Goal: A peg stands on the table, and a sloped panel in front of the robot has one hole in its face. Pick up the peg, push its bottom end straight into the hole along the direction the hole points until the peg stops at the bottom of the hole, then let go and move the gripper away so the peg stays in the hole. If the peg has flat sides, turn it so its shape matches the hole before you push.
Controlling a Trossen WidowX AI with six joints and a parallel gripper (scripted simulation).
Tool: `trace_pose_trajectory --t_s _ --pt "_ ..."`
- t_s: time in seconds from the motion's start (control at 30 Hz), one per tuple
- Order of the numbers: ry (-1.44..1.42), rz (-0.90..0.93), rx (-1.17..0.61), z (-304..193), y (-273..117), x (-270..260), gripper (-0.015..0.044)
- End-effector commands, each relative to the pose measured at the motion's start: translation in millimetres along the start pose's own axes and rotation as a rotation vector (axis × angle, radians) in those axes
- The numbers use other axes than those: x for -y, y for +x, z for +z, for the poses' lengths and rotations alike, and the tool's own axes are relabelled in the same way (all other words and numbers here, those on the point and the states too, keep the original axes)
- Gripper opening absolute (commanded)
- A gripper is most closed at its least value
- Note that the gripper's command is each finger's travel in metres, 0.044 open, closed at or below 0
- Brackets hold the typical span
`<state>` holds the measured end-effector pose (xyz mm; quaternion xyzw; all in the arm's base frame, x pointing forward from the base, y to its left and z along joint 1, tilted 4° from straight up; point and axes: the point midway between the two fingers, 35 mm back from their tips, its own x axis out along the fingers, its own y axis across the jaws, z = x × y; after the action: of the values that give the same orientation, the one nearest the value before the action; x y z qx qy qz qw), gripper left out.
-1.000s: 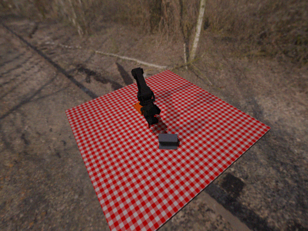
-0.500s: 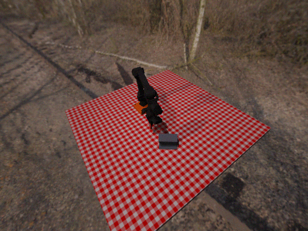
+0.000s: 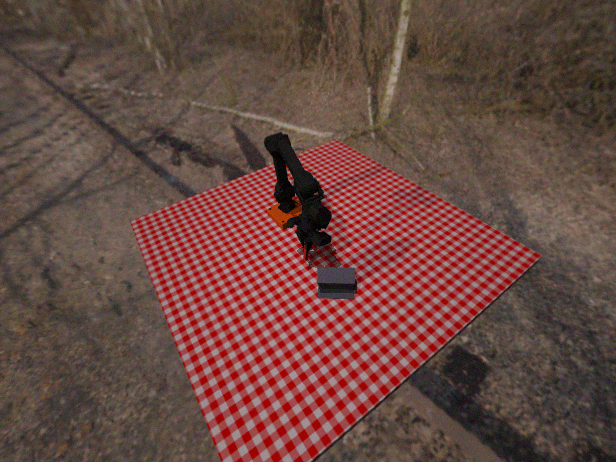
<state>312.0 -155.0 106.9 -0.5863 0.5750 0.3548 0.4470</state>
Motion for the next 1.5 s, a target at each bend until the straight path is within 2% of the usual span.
trace_pose_trajectory --t_s 0.0,1.47 --pt "-0.032 -0.013 -0.021 3.3 -0.1 1.8 0.0000" --pt "-0.334 -0.164 -0.252 47.5 -5.0 23.6 0.0000"
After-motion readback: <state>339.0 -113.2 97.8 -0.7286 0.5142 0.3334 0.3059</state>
